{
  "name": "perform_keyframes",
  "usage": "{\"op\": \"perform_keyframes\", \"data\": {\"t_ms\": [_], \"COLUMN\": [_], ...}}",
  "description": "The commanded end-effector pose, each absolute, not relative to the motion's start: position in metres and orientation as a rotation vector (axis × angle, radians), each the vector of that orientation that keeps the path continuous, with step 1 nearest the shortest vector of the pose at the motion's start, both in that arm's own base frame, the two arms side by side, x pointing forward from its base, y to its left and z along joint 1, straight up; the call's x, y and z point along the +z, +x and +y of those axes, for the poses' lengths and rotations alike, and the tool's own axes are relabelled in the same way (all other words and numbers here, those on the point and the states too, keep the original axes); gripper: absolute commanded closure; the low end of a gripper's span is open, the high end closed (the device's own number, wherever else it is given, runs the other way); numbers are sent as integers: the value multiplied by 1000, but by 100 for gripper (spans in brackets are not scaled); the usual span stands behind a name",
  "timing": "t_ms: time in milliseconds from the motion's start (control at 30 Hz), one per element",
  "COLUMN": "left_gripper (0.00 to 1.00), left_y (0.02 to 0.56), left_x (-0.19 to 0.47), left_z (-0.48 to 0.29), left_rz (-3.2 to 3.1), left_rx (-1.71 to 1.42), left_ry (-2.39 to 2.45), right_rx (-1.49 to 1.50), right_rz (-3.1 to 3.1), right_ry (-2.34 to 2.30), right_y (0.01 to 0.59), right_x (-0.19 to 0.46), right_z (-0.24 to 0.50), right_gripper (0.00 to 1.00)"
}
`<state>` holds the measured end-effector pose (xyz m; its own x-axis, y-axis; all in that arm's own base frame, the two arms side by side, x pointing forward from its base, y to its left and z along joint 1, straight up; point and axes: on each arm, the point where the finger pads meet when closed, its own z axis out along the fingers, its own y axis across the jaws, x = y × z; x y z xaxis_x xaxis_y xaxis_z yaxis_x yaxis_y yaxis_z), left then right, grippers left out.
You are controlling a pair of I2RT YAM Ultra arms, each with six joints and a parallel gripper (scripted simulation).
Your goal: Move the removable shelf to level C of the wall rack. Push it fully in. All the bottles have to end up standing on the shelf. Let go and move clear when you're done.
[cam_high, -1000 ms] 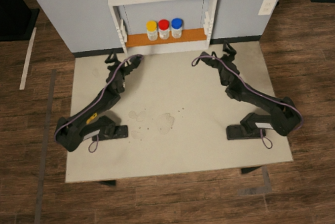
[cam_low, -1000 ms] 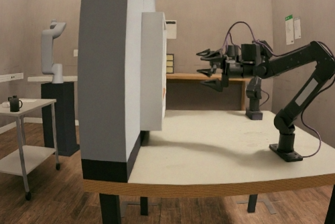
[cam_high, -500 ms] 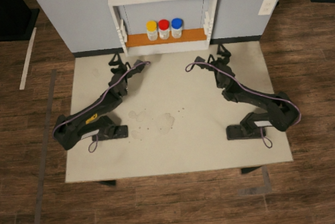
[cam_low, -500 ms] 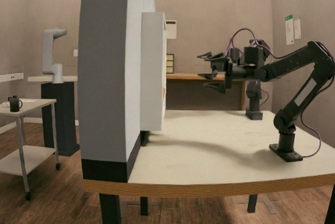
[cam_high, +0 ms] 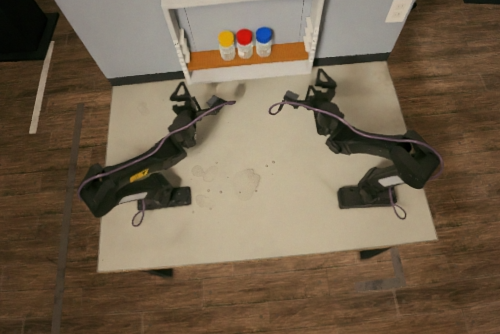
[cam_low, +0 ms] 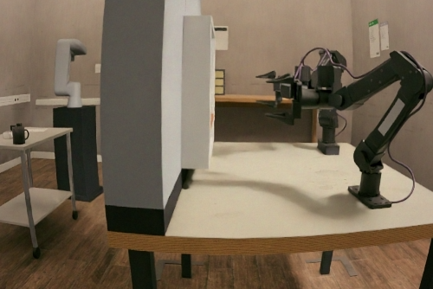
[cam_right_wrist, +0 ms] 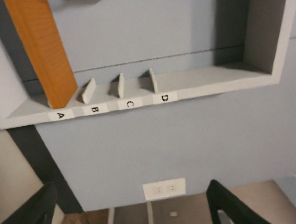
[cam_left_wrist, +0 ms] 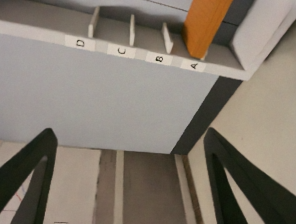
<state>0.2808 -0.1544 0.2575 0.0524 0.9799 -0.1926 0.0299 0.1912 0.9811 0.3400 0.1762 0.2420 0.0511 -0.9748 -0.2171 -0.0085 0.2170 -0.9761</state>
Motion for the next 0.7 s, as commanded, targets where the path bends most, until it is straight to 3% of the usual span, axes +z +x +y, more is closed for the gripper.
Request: {"op": "perform_keyframes", "data": {"t_ms": [0, 667], "left_gripper": [0, 0], "left_y": [279, 266], "left_x": [257, 239], "left_z": [-156, -176], "left_rz": [1257, 1179], "left_rx": [1060, 1179], "left_ry": [1104, 1228], "right_rx": [-1057, -1176], "right_rz": [1254, 1176], "right_ry": [-1106, -1230], "right_y": [338, 332], "right_x": [232, 209], "right_z": [179, 201], "right_gripper": [0, 0]}}
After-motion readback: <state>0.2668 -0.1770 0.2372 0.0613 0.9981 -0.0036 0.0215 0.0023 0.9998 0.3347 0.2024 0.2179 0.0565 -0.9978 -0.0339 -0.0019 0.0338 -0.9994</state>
